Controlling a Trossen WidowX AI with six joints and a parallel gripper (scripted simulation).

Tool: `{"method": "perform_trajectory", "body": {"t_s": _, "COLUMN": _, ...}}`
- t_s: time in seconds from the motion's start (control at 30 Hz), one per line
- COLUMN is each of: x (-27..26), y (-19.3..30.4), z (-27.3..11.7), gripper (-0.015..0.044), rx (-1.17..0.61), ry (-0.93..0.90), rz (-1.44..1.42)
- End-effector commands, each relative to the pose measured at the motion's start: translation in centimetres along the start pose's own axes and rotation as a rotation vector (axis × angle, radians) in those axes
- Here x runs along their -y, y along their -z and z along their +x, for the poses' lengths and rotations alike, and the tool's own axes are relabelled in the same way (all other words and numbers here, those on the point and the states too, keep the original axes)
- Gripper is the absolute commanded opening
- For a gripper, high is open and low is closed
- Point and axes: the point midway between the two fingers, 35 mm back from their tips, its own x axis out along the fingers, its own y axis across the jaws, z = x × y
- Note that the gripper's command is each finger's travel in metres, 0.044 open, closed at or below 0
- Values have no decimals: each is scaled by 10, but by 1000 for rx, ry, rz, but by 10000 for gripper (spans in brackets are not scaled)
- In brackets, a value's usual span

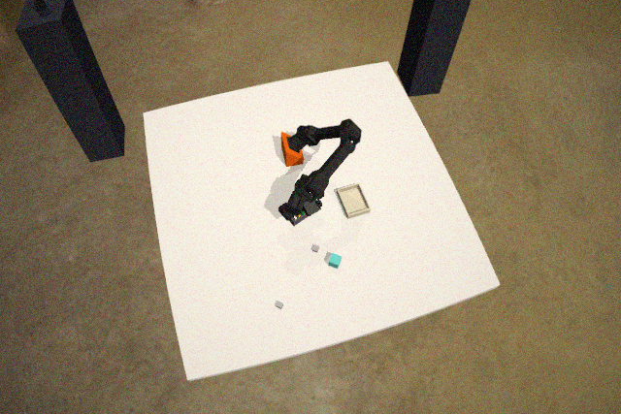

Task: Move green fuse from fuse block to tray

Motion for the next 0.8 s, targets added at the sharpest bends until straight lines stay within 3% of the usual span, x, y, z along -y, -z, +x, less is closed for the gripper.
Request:
{"method": "perform_trajectory", "body": {"t_s": 0.0, "x": 0, "y": 0, "z": -2, "gripper": 0, "rx": -1, "ry": 3, "rz": -6}}
{"method": "perform_trajectory", "body": {"t_s": 0.77, "x": 1, "y": 0, "z": -14, "gripper": 0, "rx": -1, "ry": 3, "rz": -3}}
